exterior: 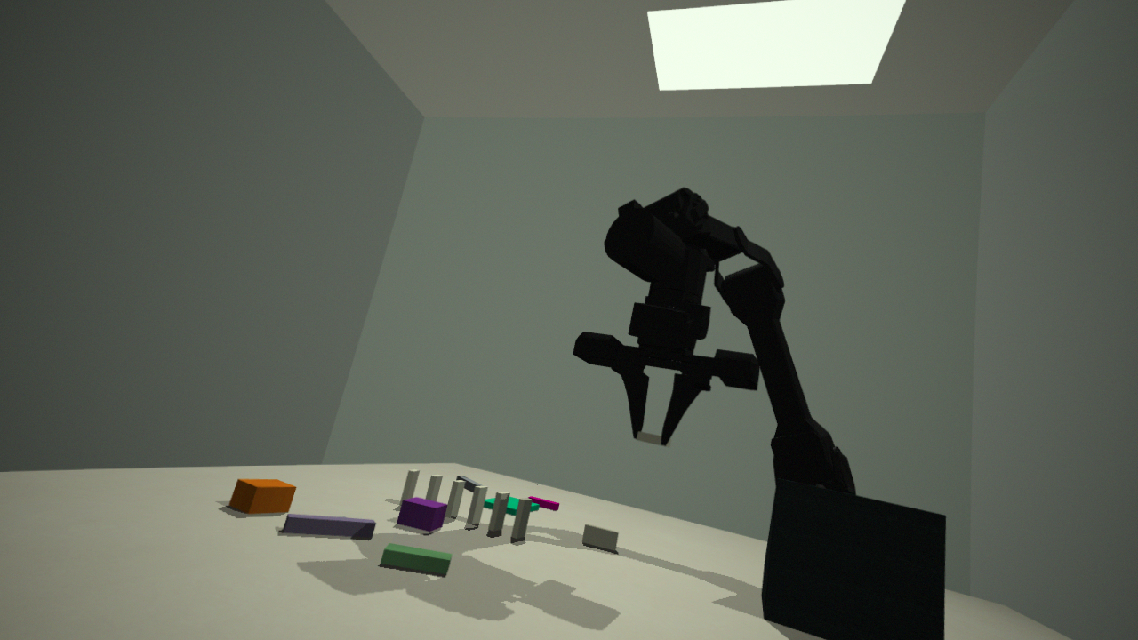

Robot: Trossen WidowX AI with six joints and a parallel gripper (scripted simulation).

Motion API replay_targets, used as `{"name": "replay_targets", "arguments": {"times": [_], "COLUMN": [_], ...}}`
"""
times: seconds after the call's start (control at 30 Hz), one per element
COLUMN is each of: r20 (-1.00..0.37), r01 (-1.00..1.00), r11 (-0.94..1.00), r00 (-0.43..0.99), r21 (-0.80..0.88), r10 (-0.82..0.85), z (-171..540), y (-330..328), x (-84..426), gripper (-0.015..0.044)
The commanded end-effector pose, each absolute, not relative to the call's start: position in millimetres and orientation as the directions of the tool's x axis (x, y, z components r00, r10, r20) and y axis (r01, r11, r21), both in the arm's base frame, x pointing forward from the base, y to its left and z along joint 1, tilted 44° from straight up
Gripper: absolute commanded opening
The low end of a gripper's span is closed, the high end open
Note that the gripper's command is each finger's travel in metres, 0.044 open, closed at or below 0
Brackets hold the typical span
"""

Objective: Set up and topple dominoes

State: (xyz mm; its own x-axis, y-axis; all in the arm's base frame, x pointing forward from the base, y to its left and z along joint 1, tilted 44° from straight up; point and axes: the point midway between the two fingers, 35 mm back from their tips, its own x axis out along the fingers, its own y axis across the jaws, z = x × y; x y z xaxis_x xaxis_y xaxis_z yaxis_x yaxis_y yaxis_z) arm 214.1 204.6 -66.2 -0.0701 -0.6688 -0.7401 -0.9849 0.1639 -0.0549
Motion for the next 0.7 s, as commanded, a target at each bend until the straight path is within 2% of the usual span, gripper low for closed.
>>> {"name": "replay_targets", "arguments": {"times": [0.0,0.67], "r20": [-0.757,-0.926], "r01": [-0.981,-0.939], "r11": [0.192,0.319], "r00": [-0.099,-0.228], "r21": [-0.036,0.127], "r10": [-0.646,-0.301], "z": [-70.6,-111.2], "y": [200.1,184.0], "x": [210.8,210.3], "gripper": [0.0107,0.0107]}}
